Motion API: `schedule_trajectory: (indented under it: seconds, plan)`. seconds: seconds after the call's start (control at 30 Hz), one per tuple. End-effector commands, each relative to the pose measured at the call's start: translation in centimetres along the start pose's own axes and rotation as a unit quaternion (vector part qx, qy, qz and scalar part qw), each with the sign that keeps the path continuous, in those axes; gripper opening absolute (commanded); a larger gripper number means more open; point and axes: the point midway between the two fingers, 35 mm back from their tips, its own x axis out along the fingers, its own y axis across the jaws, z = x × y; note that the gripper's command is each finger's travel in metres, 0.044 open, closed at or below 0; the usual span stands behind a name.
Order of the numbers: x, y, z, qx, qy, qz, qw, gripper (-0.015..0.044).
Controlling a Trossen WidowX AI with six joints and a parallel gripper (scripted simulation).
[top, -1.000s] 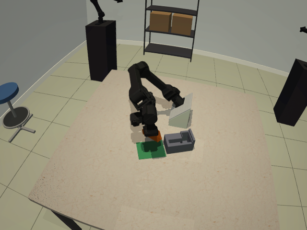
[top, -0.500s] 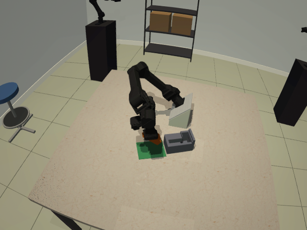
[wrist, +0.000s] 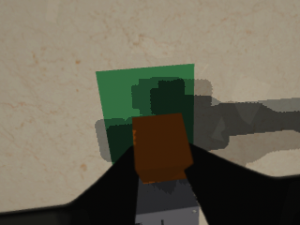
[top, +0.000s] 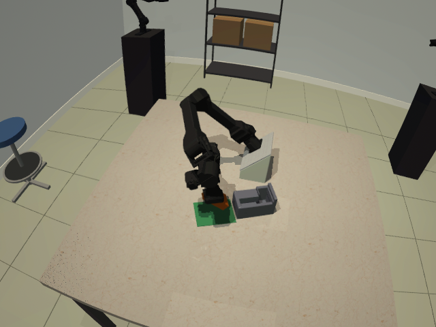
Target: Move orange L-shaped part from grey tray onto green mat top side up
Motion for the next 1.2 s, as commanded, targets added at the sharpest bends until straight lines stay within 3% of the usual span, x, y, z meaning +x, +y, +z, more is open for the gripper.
schedule_trajectory:
  seconds: [0.0, 0.77, 1.17]
  plan:
    - [0.7, -0.1, 0.1, -0.001, -0.003, 0.0, 1.0, 0.0]
    - [2.6, -0.1, 0.0, 0.0, -0.001, 0.0, 1.0, 0.0]
    - [1.9, 0.0, 0.0, 0.0, 0.0, 0.0, 1.0, 0.0315]
